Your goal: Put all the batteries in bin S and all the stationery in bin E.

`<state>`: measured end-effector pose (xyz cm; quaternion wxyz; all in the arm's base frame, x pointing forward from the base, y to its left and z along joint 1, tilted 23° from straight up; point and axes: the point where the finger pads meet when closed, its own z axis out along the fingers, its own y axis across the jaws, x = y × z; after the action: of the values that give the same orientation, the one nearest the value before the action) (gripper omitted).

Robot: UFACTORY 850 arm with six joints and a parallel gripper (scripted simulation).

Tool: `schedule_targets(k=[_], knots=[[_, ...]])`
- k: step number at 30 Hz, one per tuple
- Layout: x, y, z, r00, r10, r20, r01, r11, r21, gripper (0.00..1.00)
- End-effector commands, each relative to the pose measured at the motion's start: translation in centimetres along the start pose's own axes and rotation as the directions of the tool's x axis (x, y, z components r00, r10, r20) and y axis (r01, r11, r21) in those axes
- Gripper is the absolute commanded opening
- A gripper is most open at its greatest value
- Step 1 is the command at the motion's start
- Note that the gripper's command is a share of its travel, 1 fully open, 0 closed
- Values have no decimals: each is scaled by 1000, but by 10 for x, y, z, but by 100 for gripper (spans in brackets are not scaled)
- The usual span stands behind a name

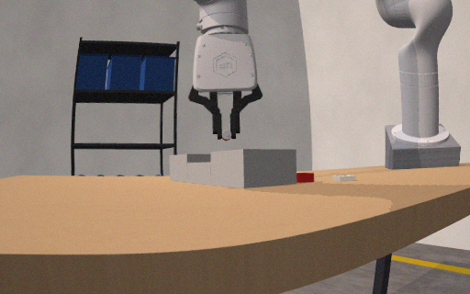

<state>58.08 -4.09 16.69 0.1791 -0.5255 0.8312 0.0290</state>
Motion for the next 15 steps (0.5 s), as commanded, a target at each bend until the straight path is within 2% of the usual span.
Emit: schedule_targets(k=[1,5,12,15], knots=[[0,-1,-1,988,-156,9,156,988,10,0],[0,-1,-1,967,-256,5,256,967,9,0],[-1,-1,-1,883,-468,16,468,883,24,0],[-1,-1,-1,876,-482,18,482,876,28,0]])
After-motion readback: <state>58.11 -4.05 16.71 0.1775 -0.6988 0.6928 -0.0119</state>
